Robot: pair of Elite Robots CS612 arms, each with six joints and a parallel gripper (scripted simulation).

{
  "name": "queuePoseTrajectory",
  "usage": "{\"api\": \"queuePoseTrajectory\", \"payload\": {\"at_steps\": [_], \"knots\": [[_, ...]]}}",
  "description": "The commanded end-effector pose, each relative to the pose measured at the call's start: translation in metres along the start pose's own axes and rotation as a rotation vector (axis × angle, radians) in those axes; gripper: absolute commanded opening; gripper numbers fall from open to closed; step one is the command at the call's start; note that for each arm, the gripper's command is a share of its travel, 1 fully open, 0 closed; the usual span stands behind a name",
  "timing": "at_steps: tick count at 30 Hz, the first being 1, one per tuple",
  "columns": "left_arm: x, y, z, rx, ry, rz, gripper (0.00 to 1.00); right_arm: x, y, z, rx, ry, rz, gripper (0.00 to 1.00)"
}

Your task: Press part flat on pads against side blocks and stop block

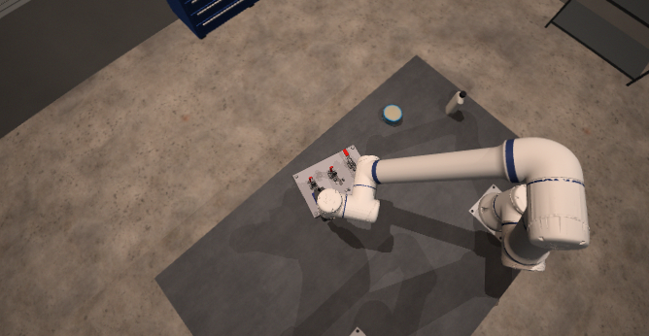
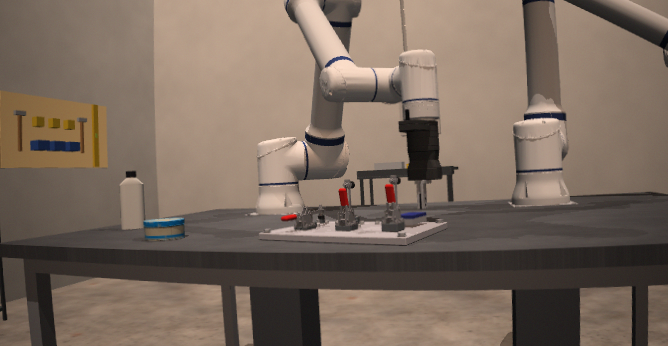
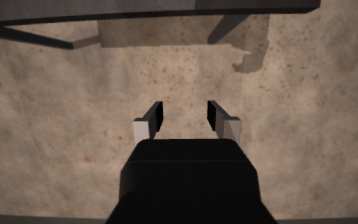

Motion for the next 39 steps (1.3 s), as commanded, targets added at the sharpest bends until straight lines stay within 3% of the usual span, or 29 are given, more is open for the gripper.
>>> {"api": "queuePoseTrajectory", "payload": {"at_steps": [1,39], "knots": [[-0.0007,0.0009,-0.0001,0.0,0.0,-0.002,1.0,0.0004,-0.0087,-0.0007,0.002,0.0,0.001,0.0],[-0.0007,0.0009,-0.0001,0.0,0.0,-0.002,1.0,0.0005,-0.0177,-0.0007,0.002,0.0,0.001,0.0]]}}
Point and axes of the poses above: on each arm, the point where the finger pads meet when closed, its own y axis back along the fingers, its own z axis across the jaws, x = y × z, the point moved 1 cm from there along y, back along the fingers, and after that the axes turned 5 degrees about -y, right-handed, at the moved point
